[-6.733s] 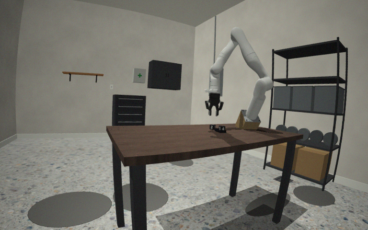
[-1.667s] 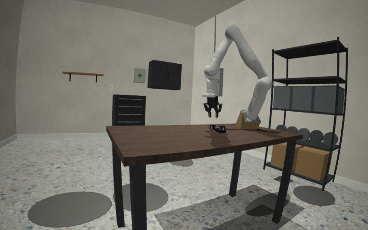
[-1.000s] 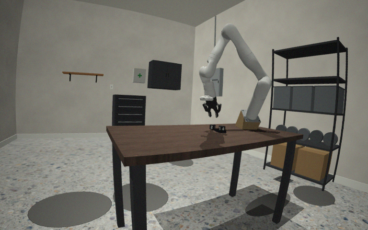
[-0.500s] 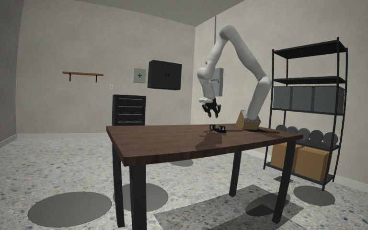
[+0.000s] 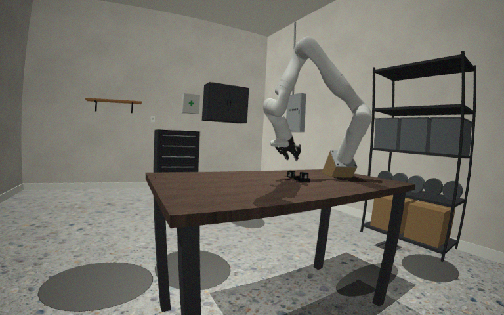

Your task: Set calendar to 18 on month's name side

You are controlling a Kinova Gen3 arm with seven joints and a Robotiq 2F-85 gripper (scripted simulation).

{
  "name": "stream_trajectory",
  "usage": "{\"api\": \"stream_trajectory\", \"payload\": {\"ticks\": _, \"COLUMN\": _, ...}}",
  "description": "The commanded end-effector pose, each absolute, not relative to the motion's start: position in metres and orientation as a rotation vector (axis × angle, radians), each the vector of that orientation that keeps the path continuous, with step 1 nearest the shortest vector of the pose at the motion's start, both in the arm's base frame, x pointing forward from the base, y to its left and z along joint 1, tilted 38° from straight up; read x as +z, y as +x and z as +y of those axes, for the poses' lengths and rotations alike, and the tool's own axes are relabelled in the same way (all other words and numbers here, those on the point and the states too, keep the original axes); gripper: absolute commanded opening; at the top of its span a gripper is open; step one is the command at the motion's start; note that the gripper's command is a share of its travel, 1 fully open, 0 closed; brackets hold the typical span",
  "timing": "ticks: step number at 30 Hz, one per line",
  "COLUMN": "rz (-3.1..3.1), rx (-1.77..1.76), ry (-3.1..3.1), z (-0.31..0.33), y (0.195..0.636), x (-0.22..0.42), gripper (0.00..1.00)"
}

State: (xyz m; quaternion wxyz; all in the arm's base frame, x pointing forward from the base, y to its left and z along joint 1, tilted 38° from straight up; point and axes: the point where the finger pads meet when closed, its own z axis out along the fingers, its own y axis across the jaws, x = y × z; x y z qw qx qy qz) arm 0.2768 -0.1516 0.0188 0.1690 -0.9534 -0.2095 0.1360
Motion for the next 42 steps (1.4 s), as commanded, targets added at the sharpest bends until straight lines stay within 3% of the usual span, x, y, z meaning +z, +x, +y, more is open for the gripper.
{"api": "stream_trajectory", "payload": {"ticks": 1, "rz": -0.628, "rx": 0.412, "ry": -2.706, "z": -0.146, "y": 0.283, "x": 0.018, "gripper": 0.48}}
{"api": "stream_trajectory", "payload": {"ticks": 42, "rz": -0.629, "rx": 0.418, "ry": -2.706, "z": -0.136, "y": 0.29, "x": 0.003, "gripper": 0.48}}
